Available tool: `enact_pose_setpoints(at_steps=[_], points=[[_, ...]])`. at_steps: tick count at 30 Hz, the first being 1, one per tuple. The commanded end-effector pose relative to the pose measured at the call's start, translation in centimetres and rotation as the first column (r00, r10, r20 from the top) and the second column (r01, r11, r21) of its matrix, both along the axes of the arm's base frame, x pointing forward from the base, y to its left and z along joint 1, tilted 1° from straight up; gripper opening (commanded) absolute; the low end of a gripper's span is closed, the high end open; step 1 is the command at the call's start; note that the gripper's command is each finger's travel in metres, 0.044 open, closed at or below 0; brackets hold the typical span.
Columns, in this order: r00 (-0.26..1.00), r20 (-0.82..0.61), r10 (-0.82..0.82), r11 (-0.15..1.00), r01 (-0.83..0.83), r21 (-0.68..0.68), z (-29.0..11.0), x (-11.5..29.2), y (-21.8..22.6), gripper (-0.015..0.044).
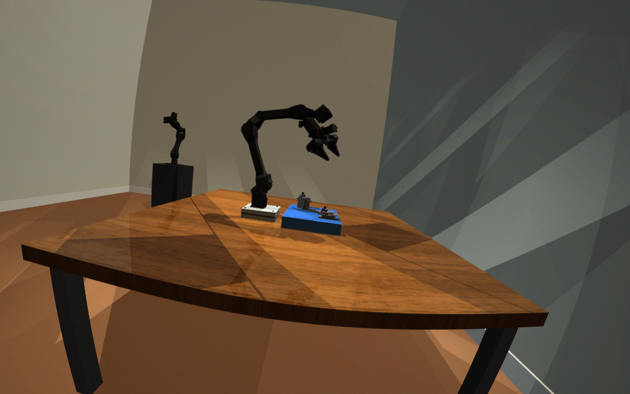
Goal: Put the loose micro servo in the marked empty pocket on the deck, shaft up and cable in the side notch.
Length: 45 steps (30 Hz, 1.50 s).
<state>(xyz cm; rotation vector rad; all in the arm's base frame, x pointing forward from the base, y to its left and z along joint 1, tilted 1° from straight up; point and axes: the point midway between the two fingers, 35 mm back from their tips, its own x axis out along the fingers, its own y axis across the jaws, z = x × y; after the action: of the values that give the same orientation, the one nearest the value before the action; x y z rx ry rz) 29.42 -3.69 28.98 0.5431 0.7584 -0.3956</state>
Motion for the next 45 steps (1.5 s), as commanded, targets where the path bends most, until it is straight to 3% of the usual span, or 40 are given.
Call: enact_pose_setpoints(at_steps=[1,11,20,45], points=[[0.995,-0.103,0.007,0.998,0.0,0.069,-2.9,-0.3,1.8,0.044],[0.914,-0.406,0.009,0.981,0.072,0.183,-10.3,-3.0,6.4,0.044],[0.759,-0.65,-0.029,0.97,0.178,0.166,-15.3,-7.1,9.9,0.044],[0.745,-0.667,-0.034,0.969,0.187,0.159,-19.6,-7.5,10.4,0.044]])
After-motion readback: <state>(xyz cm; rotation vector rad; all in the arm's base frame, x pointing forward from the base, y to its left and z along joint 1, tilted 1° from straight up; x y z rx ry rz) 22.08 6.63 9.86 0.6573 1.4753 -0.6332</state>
